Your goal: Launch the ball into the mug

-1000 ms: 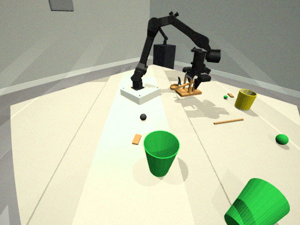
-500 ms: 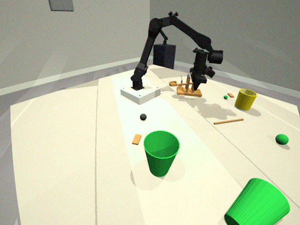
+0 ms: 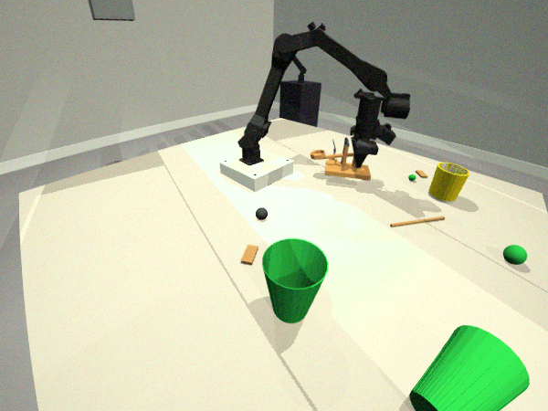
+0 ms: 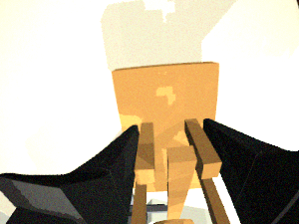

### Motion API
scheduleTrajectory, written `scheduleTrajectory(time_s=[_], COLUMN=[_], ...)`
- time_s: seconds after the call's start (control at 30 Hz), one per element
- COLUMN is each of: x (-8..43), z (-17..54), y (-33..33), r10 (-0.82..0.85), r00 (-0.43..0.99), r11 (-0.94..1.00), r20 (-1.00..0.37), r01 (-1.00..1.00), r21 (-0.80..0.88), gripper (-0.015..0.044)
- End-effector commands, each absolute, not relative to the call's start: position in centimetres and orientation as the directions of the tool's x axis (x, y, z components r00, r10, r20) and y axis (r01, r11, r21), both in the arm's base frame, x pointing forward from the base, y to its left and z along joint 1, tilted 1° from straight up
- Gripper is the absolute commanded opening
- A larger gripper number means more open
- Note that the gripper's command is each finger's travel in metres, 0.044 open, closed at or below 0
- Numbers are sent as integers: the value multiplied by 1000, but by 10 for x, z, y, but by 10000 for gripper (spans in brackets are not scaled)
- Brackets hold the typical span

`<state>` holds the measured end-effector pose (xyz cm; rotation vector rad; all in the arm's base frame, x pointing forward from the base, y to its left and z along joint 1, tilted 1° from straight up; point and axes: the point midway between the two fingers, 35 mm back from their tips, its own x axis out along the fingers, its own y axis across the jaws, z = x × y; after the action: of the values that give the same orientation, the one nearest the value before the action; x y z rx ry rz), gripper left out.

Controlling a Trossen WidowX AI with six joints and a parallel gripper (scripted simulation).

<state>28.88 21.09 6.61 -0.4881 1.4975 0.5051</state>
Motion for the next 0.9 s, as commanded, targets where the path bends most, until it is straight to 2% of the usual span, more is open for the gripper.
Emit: scheduleTrajectory(time_s=[0.0,0.87], x=[289,289], z=[59,28], y=[210,210], r10=[11,12], r00=[9,8], r11=[808,806], r20=[-1000,-1000], r01=[-590,-592], r21=[4,5], gripper=[0,0])
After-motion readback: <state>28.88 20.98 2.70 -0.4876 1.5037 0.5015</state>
